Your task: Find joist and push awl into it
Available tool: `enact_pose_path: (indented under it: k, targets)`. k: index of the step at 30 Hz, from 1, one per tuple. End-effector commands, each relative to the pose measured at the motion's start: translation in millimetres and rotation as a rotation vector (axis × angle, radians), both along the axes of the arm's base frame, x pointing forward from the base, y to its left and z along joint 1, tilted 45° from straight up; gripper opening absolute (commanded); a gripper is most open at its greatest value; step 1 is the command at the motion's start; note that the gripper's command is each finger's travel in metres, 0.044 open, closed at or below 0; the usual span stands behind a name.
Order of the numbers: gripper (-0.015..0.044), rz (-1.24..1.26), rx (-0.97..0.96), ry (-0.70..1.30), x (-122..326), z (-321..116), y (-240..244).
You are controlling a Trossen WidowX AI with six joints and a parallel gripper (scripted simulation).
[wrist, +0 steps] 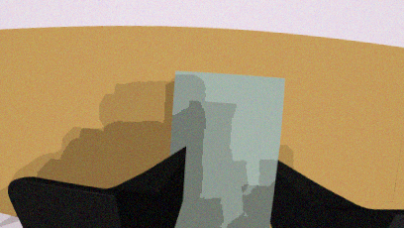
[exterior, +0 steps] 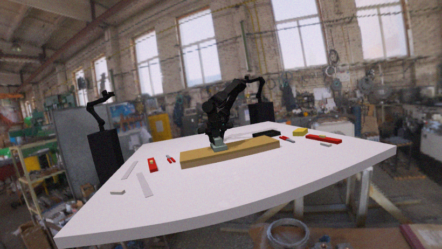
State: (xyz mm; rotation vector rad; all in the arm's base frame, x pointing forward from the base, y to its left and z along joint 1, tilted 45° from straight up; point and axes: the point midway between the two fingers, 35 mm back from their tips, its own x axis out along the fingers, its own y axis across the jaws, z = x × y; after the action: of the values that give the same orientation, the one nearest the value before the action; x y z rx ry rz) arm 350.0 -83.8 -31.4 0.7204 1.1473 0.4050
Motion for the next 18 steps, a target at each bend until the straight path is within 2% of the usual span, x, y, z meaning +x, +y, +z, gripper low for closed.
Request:
enact_pose_path:
  k: [1, 18]
  targets:
    - [0.0, 0.004, 0.004, -0.004, 1, 8, 9]
    - [0.0, 0.004, 0.006, -0.004, 3, 30, 31]
